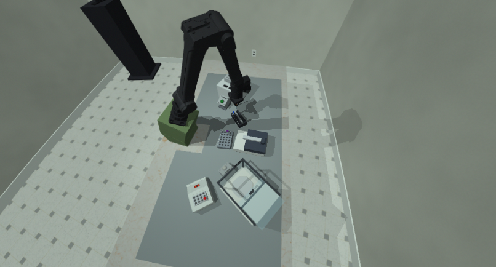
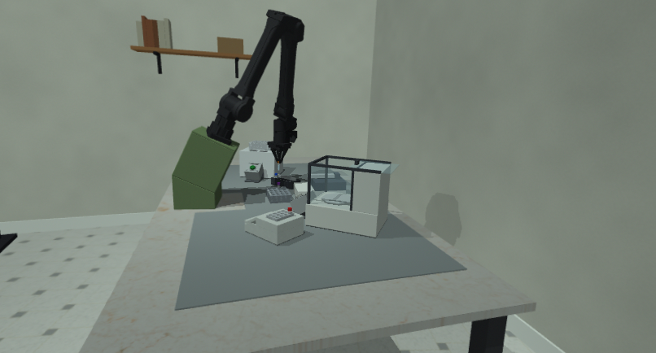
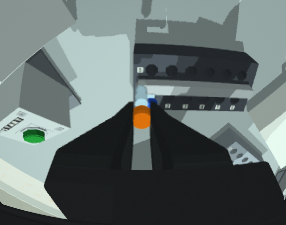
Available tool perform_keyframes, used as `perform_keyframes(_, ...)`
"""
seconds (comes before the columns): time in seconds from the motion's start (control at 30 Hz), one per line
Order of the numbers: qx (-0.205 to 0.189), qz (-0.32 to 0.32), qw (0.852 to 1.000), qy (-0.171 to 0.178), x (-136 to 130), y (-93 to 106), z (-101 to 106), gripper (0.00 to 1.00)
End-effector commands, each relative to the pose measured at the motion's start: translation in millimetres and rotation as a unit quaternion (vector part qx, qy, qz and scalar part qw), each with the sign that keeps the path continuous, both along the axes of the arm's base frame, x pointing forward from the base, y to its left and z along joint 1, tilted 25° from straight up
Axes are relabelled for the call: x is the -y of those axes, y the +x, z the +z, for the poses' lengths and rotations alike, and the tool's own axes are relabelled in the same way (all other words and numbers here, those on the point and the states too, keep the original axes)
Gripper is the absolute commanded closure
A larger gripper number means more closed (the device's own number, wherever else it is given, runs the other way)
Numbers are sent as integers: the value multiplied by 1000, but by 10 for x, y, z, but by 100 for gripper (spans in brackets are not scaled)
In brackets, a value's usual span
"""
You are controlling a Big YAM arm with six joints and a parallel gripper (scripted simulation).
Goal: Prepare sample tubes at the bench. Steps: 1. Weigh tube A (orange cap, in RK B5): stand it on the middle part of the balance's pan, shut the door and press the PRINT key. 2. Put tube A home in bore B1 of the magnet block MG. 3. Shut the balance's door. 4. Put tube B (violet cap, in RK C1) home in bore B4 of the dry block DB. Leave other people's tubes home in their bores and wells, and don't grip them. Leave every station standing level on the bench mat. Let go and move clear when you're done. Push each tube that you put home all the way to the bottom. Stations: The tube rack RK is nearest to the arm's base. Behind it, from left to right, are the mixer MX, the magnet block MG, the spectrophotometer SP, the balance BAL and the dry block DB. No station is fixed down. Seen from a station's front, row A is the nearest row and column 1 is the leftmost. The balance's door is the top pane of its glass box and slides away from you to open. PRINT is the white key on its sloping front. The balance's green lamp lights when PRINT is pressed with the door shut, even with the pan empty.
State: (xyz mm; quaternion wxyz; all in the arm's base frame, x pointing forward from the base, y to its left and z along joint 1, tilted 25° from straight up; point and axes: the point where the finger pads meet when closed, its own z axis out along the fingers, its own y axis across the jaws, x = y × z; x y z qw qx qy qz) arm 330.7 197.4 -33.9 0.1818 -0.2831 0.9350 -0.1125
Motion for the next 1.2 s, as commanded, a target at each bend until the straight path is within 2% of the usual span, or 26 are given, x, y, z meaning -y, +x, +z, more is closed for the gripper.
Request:
perform_keyframes(0.0,32,-20,999,25,-73,226,199,91)
perform_keyframes(0.23,17,-10,1000,11,33,91,118,91)
perform_keyframes(0.6,15,-11,1000,9,75,83,119,91)
perform_keyframes(0.7,18,-11,1000,13,42,115,146,91)
perform_keyframes(0.73,13,-8,1000,10,3,90,98,91)
perform_keyframes(1.17,13,-8,1000,10,3,90,98,91)
